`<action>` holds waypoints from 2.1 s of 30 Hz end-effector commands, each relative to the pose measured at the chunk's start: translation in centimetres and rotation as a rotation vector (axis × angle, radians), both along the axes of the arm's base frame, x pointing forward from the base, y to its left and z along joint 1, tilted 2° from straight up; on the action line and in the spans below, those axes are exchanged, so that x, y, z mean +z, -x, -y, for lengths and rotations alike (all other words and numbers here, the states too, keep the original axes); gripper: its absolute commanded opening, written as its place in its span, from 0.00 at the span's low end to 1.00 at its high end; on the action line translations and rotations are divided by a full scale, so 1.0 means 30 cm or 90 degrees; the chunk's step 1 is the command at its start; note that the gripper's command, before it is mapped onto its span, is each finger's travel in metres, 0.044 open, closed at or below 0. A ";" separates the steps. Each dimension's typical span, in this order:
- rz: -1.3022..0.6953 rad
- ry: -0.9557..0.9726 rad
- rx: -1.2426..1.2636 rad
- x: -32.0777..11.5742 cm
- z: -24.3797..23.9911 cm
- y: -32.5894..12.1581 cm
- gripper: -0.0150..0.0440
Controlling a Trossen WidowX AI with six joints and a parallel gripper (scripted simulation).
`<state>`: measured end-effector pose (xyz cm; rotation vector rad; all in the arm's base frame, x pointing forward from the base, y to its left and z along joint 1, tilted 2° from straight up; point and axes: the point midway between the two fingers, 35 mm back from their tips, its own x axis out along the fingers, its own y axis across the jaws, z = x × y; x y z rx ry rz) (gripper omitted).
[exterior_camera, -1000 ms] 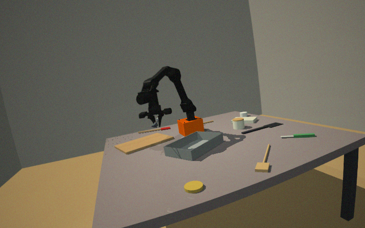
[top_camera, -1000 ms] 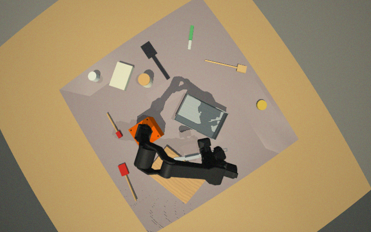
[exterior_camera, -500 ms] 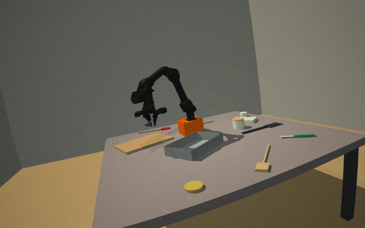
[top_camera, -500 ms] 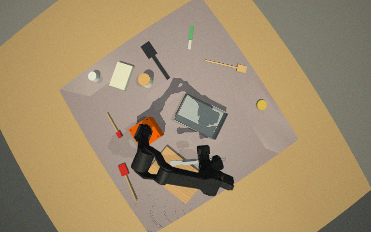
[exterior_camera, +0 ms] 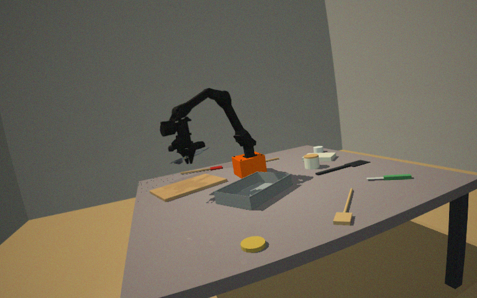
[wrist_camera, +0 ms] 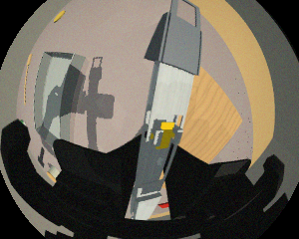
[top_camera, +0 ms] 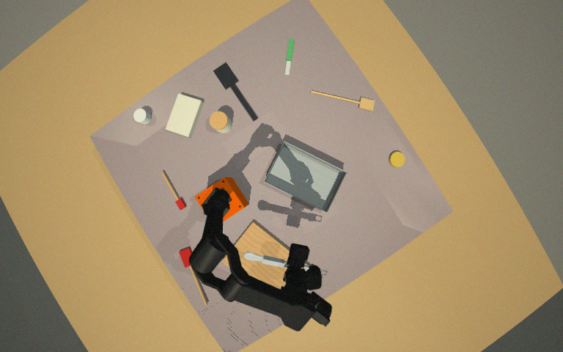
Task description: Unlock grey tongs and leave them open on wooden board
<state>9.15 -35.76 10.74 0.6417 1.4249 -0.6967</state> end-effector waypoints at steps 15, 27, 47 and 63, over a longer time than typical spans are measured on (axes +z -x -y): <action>0.009 0.006 -0.221 0.009 0.029 0.366 0.00; 0.012 0.007 -0.289 0.007 0.018 0.475 0.00; 0.149 0.216 -0.343 0.018 0.061 0.504 0.00; 0.254 0.400 -0.345 0.069 0.052 0.525 0.00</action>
